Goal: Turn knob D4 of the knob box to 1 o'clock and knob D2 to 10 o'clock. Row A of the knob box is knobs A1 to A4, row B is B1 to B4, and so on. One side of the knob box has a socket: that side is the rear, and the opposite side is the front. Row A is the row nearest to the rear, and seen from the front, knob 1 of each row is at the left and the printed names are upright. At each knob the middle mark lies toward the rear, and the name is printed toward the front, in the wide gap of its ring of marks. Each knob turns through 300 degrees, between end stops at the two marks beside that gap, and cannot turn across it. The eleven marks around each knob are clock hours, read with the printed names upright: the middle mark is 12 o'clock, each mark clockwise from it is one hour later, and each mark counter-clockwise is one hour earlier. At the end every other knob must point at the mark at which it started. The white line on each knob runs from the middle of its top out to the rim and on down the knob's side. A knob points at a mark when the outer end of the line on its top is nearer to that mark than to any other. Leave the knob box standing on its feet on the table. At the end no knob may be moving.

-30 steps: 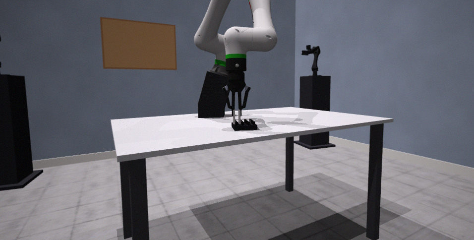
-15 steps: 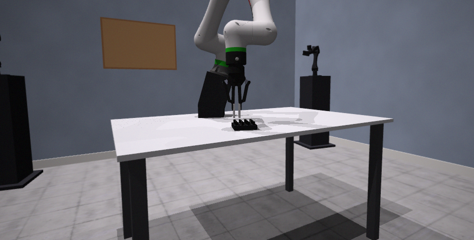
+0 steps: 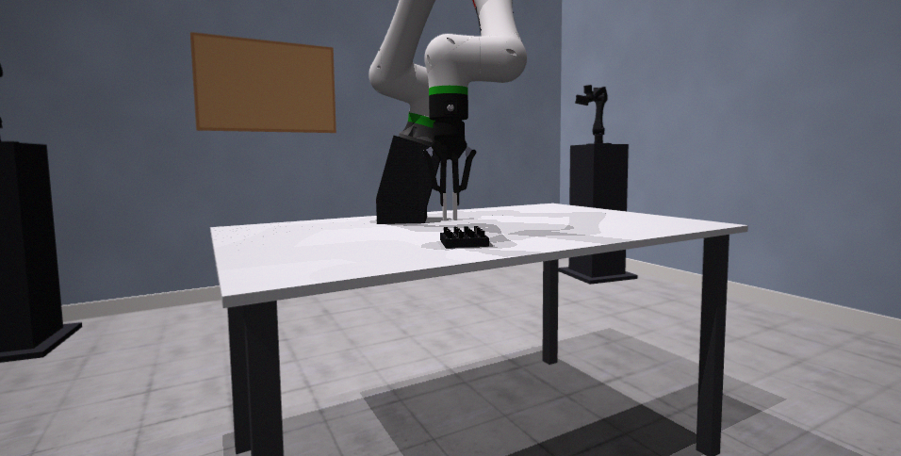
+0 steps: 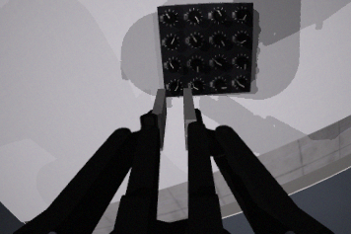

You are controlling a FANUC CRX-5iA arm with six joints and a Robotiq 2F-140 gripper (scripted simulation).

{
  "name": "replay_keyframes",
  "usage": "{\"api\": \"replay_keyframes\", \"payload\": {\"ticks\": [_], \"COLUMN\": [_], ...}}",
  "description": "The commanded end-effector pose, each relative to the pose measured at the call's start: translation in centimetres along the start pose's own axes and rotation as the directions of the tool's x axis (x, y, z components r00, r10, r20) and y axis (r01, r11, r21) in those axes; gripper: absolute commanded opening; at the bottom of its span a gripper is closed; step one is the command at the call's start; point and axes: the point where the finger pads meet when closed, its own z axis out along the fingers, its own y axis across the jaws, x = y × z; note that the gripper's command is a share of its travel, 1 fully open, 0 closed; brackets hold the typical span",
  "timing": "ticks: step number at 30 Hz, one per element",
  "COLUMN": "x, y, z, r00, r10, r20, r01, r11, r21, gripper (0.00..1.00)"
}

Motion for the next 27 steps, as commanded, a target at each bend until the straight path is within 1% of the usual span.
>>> {"api": "replay_keyframes", "payload": {"ticks": [1, 11, 14, 16, 21, 25, 27], "x": [-0.02, -0.02, -0.02, -0.02, -0.02, -0.02, -0.02], "y": [-0.01, -0.01, 0.0, 0.0, 0.0, 0.01, 0.01], "z": [-0.02, -0.05, -0.1, -0.16, -0.26, -0.35, -0.35], "r00": [1.0, 0.999, 0.991, 0.976, 0.926, 0.871, 0.871], "r10": [0.0, -0.05, -0.134, -0.216, -0.377, -0.492, -0.492], "r20": [0.0, 0.0, 0.0, 0.0, 0.0, 0.0, 0.0], "r01": [0.0, 0.05, 0.134, 0.216, 0.377, 0.492, 0.492], "r11": [1.0, 0.999, 0.991, 0.976, 0.926, 0.871, 0.871], "r21": [0.0, 0.0, 0.0, 0.0, 0.0, 0.0, 0.0], "gripper": [0.12, 0.12, 0.12, 0.12, 0.12, 0.12, 0.12]}}
